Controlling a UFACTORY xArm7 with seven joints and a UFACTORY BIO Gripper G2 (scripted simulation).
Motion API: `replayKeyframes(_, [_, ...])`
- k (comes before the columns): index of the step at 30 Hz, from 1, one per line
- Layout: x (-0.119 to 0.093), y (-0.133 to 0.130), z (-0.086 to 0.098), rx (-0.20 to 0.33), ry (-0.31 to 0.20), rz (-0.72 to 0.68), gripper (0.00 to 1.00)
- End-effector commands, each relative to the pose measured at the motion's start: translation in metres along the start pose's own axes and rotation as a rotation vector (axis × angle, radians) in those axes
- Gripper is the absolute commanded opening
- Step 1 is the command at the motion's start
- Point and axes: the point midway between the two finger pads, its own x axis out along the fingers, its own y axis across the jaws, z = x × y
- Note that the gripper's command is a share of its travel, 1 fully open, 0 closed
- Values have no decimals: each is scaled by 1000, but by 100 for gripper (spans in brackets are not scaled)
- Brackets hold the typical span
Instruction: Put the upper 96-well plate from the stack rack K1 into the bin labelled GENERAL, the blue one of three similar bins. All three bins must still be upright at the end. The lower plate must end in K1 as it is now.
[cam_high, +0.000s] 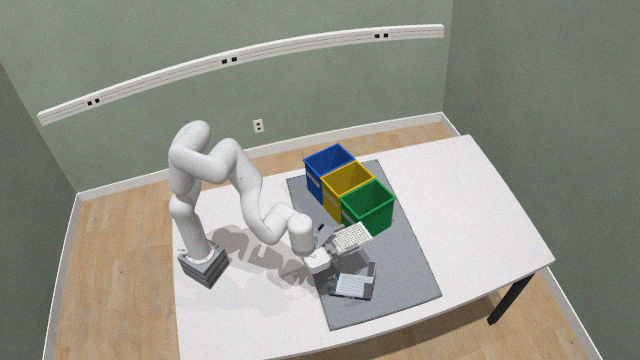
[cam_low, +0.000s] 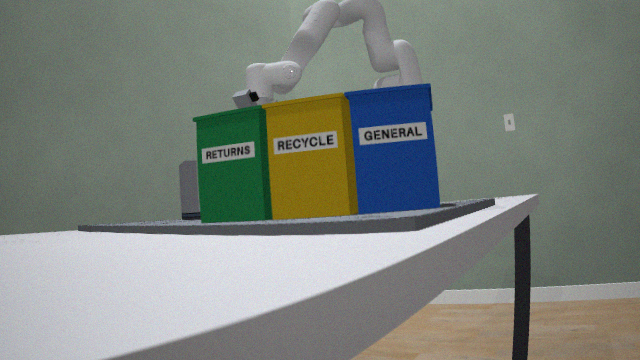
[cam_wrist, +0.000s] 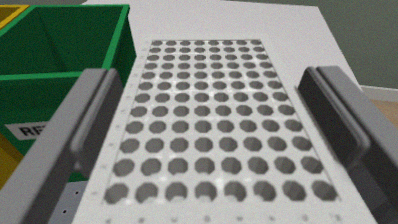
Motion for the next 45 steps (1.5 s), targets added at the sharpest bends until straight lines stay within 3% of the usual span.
replayKeyframes(1, [5, 9, 1, 8, -15, 103, 0])
replayKeyframes(45, [46, 136, -1, 9, -15, 103, 0])
